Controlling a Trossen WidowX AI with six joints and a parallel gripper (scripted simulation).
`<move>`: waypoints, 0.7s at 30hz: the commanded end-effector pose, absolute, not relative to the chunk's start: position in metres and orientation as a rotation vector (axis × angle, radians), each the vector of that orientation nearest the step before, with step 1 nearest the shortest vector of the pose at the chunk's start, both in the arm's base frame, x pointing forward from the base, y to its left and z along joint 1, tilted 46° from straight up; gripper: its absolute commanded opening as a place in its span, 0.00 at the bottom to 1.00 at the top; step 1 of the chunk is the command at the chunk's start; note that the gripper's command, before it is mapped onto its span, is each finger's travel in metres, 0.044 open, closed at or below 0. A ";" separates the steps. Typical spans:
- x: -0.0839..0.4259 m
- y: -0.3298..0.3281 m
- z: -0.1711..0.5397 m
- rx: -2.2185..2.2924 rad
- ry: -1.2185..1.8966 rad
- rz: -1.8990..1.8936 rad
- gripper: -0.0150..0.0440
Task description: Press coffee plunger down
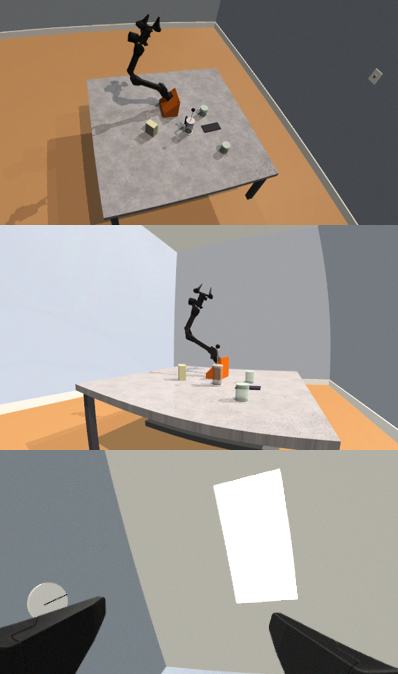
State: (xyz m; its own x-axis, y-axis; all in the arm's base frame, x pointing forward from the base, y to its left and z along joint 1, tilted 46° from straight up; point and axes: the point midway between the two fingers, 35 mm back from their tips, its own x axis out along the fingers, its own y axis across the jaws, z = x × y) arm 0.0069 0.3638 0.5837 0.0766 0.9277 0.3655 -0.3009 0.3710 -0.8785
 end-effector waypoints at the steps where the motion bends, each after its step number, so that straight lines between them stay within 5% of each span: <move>1: 0.041 0.395 0.528 -0.783 -0.886 1.089 1.00; 11: 0.136 0.408 0.400 -0.865 -0.324 1.001 1.00; 21: 0.226 0.353 0.266 -0.853 0.222 0.667 1.00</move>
State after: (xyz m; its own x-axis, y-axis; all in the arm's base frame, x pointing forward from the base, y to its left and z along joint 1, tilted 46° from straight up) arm 0.2029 0.3751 0.3081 0.7230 0.5939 -0.3530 -0.6484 0.4071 -0.6433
